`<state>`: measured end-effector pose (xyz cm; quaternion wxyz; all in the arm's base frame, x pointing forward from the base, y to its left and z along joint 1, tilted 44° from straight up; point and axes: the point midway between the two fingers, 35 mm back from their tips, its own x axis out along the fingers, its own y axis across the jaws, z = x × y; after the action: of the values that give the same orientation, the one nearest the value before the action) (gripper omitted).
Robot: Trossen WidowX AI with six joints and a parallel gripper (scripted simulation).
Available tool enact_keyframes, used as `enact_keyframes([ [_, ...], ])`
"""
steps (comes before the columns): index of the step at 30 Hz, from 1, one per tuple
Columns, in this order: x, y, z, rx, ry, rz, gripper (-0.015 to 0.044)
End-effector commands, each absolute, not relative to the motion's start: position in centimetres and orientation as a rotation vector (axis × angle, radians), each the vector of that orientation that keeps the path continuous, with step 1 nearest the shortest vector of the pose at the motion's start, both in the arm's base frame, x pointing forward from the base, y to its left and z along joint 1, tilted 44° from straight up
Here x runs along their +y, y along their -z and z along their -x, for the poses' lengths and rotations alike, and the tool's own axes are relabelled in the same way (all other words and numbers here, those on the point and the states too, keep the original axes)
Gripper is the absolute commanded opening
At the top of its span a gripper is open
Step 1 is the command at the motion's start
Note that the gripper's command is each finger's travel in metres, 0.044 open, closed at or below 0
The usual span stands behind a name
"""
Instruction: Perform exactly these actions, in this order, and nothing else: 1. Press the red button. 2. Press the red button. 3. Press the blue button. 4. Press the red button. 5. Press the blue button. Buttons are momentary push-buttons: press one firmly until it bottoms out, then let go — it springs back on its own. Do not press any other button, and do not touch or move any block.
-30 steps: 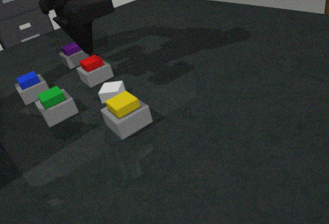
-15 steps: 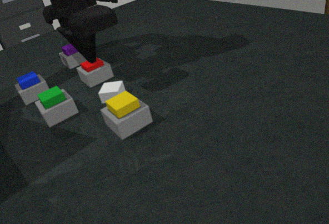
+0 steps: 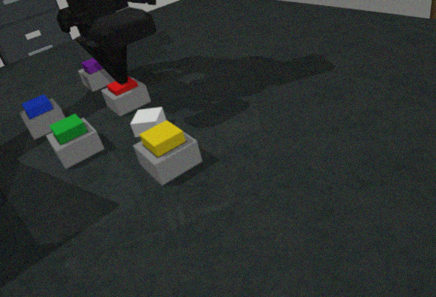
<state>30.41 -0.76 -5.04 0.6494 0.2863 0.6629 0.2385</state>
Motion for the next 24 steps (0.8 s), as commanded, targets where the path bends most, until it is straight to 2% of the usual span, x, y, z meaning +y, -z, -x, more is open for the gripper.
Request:
enact_keyframes([
  [1,-0.9,4.9,-30.4,1.507,-0.542,-0.651,0.0020],
  [9,-3.2,2.6,-30.3,1.517,-0.540,-0.658,0.0020],
  [14,-7.1,-1.5,-30.3,1.518,-0.539,-0.657,0.0020],
  [19,-7.3,-1.7,-30.3,1.518,-0.539,-0.657,0.0020],
  [24,-5.9,-3.8,-26.4,1.520,-0.538,-0.658,0.0020],
])
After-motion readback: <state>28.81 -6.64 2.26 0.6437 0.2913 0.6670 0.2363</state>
